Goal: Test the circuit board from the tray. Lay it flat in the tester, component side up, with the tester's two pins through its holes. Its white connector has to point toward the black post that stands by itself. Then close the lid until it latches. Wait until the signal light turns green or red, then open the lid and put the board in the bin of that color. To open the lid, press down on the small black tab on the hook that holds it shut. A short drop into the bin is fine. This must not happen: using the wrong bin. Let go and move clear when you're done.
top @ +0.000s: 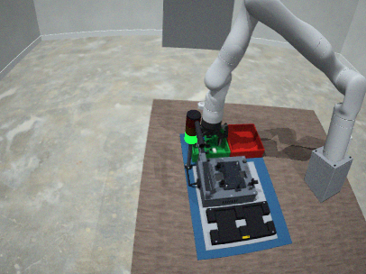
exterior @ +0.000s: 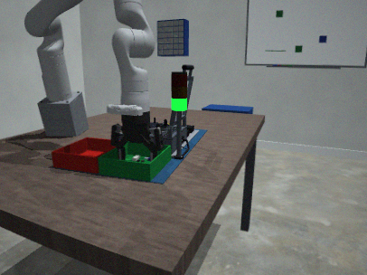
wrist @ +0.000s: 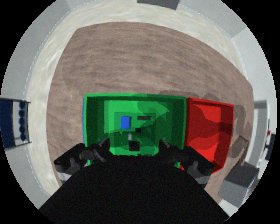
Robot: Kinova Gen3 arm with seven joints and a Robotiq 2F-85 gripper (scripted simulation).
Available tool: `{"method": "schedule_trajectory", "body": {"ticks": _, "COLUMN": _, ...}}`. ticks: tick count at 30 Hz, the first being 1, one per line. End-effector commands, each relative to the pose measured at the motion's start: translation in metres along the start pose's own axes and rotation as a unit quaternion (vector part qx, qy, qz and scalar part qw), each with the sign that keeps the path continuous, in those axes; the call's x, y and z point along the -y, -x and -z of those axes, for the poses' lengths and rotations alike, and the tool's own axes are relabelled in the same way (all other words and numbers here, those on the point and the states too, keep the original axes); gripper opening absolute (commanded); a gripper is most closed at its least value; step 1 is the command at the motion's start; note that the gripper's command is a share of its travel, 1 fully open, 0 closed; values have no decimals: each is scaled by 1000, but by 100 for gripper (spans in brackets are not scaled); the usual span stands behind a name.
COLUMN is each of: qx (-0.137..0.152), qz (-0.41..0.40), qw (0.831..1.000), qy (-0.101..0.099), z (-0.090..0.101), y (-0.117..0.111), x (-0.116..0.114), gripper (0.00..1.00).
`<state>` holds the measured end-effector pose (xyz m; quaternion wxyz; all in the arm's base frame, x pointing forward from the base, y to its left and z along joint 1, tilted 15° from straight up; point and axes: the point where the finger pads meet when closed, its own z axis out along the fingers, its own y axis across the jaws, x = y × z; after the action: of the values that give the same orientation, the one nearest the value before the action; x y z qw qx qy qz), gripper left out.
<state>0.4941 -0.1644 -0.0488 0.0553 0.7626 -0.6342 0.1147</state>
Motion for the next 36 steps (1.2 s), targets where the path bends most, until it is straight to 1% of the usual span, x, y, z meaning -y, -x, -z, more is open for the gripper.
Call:
{"method": "schedule_trajectory", "body": {"ticks": 1, "qx": 0, "qz": 0, "qw": 1000, "qy": -1, "z": 1, "y": 0, "x": 1, "gripper": 100}}
{"method": "schedule_trajectory", "body": {"ticks": 24, "qx": 0, "qz": 0, "qw": 1000, "qy": -1, "z": 3, "y": 0, "x": 1, "gripper": 100}}
{"method": "schedule_trajectory", "body": {"ticks": 28, "qx": 0, "qz": 0, "qw": 1000, "qy": -1, "z": 13, "y": 0, "x": 1, "gripper": 100}}
{"method": "schedule_trajectory", "body": {"ticks": 33, "qx": 0, "qz": 0, "qw": 1000, "qy": -1, "z": 40, "y": 0, "x": 1, "gripper": 100}}
{"method": "schedule_trajectory", "body": {"ticks": 35, "qx": 0, "qz": 0, "qw": 1000, "qy": -1, "z": 40, "y": 0, "x": 1, "gripper": 100}}
{"method": "schedule_trajectory", "body": {"ticks": 36, "qx": 0, "qz": 0, "qw": 1000, "qy": -1, "z": 47, "y": 0, "x": 1, "gripper": 100}}
